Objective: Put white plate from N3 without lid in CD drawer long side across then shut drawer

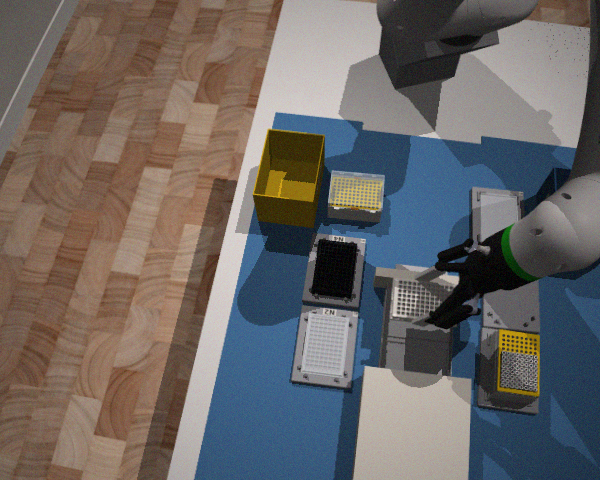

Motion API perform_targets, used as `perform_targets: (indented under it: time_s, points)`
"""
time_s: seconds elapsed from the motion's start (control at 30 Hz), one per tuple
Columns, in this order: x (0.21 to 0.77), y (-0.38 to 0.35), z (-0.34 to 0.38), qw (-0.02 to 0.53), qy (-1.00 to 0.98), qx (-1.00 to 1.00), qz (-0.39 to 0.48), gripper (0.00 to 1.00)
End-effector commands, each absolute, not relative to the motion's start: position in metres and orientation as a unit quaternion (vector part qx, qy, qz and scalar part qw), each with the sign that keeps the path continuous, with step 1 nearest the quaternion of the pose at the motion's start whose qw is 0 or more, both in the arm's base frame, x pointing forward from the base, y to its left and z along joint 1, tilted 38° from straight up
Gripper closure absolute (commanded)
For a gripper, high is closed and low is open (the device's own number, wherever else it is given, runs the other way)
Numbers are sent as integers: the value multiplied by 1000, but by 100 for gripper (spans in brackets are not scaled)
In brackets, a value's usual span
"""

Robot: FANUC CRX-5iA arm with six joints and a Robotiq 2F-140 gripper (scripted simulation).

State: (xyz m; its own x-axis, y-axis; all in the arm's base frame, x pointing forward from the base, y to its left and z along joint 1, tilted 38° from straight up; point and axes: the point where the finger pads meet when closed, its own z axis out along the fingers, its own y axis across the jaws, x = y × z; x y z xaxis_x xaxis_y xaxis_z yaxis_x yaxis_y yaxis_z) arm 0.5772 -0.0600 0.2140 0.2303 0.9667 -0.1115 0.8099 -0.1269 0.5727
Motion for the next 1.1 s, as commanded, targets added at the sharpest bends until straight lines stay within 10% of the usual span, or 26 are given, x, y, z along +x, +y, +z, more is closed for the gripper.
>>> perform_targets:
  time_s: [0.0,1.07]
  points:
    - [580,-59,211,270,603,736,145,100]
    - [601,-51,182,270,603,736,145,100]
